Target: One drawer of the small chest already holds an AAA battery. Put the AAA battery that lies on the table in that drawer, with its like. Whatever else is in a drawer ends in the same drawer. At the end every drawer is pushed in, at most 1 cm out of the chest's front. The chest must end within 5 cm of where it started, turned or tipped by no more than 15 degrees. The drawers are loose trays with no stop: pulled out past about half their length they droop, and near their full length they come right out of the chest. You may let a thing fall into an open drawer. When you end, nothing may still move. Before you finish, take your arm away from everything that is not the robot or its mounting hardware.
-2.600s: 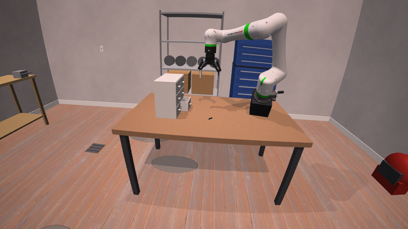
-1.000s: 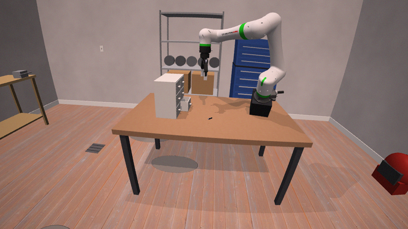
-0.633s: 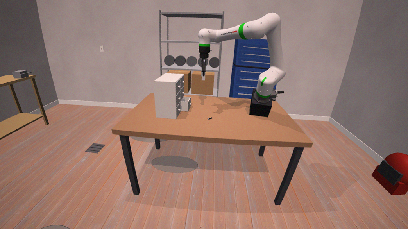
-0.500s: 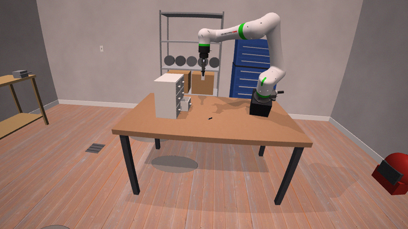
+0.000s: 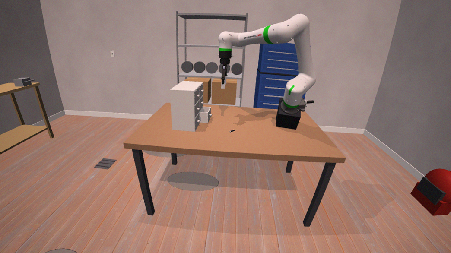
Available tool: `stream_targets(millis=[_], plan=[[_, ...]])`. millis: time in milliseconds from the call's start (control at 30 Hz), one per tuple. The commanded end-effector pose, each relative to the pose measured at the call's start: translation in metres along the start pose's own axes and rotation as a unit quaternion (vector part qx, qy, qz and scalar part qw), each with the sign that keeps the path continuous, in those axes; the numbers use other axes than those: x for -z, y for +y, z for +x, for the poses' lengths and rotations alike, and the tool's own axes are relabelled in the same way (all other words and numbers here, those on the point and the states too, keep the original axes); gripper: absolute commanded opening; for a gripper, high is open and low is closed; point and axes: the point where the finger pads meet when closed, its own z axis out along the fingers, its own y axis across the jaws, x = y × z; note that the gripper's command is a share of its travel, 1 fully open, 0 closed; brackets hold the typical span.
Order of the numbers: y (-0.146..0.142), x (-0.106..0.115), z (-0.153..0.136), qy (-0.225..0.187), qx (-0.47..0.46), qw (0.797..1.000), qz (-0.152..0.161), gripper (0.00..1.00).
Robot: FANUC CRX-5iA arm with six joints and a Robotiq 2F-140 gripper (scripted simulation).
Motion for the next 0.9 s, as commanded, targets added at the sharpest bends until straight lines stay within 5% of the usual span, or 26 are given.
stream_targets(millis=[0,633,867], plan=[[0.000,0.000,0.000,0.000,-0.004,1.000,0.000,1.00],[0.000,-0.001,0.002,0.002,-0.009,1.000,0.000,1.00],[0.000,-0.019,0.021,0.053,0.011,0.999,0.000,1.00]])
